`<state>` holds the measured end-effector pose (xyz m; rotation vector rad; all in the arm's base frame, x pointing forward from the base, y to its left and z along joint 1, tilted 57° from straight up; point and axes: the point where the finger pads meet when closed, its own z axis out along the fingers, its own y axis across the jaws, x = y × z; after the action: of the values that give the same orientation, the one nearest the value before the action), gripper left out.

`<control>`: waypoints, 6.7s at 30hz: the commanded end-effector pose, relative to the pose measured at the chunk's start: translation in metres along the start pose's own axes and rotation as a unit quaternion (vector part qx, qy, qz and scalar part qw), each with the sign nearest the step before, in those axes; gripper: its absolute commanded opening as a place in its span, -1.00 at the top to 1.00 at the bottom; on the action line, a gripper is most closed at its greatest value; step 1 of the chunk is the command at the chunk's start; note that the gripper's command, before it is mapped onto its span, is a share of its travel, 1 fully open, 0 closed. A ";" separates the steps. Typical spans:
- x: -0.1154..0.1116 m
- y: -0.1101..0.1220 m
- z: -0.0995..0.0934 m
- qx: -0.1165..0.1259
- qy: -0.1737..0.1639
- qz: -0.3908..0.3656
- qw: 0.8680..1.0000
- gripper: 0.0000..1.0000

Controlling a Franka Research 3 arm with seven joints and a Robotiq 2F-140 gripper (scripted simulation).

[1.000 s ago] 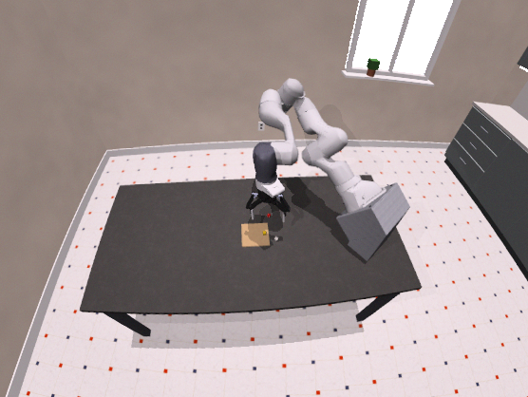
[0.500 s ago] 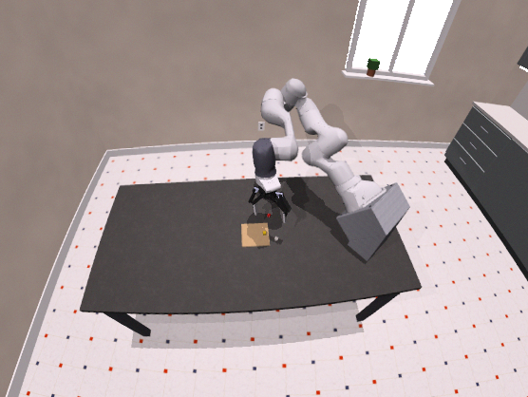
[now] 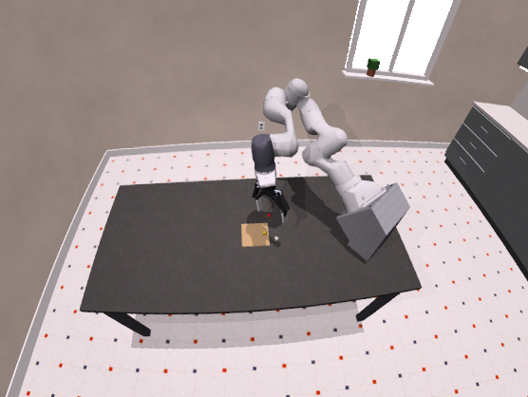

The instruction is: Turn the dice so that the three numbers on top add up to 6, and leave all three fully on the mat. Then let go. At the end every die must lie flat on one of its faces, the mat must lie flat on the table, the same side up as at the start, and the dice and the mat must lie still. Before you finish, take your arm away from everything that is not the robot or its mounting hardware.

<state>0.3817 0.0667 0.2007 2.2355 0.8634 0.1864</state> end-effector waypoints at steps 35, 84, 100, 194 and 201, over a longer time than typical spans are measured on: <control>-0.007 -0.012 -0.033 0.057 0.011 0.373 0.926 -1.00; -0.011 -0.011 -0.058 0.093 0.002 0.729 0.678 -1.00; -0.012 -0.008 -0.060 0.095 -0.002 0.819 0.565 -1.00; -0.048 0.061 0.009 0.053 0.057 0.951 -0.300 -1.00; -0.056 0.070 0.018 0.051 0.069 0.928 -0.363 -1.00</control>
<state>0.3799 -0.0099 0.2407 -0.2152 2.4665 -0.9960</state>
